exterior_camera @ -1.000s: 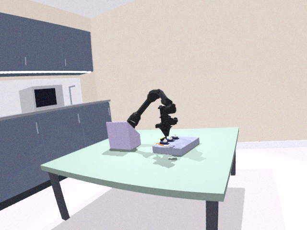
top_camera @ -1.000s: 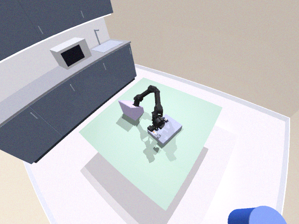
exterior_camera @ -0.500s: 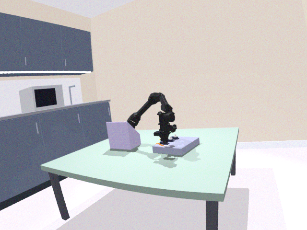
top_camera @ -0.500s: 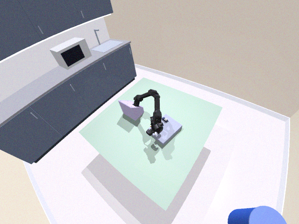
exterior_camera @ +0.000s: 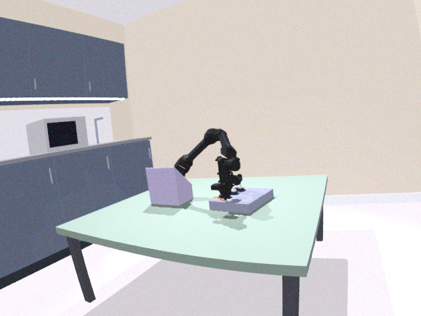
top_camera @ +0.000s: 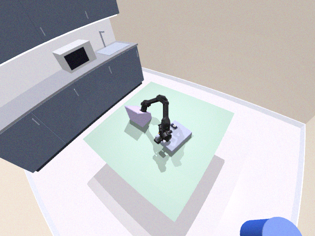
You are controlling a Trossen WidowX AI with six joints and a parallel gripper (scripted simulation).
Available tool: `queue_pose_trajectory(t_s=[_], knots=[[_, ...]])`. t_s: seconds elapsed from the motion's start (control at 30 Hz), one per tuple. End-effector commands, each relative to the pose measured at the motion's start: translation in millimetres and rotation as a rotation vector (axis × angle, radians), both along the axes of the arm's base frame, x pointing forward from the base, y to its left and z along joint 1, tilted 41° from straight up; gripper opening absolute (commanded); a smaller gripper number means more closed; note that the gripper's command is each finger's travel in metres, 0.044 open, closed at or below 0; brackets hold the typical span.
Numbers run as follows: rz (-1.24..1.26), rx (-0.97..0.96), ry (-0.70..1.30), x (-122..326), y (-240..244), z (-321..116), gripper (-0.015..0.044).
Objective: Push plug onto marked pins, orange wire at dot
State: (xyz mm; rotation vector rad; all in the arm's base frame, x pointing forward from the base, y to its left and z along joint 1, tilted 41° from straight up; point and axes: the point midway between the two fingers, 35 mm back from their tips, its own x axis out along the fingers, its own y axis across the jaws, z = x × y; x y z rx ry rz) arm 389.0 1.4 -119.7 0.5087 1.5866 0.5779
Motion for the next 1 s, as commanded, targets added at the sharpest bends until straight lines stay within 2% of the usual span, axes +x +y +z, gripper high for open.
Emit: queue_pose_trajectory(t_s=[0.0, 0.03, 0.23, 0.57, 0.97], knots=[[-0.004, 0.007, 0.010, -3.1, 2.7, -2.7, 0.0062], [-0.004, 0.007, 0.010, -3.1, 2.7, -2.7, 0.0036], [-0.005, 0.007, 0.010, -2.8, 1.9, -1.7, 0.0000], [-0.005, 0.005, 0.010, 2.6, -34.4, 41.3, 0.0000], [-0.006, 0.004, 0.012, -11.5, -18.3, 66.5, 0.0000]])
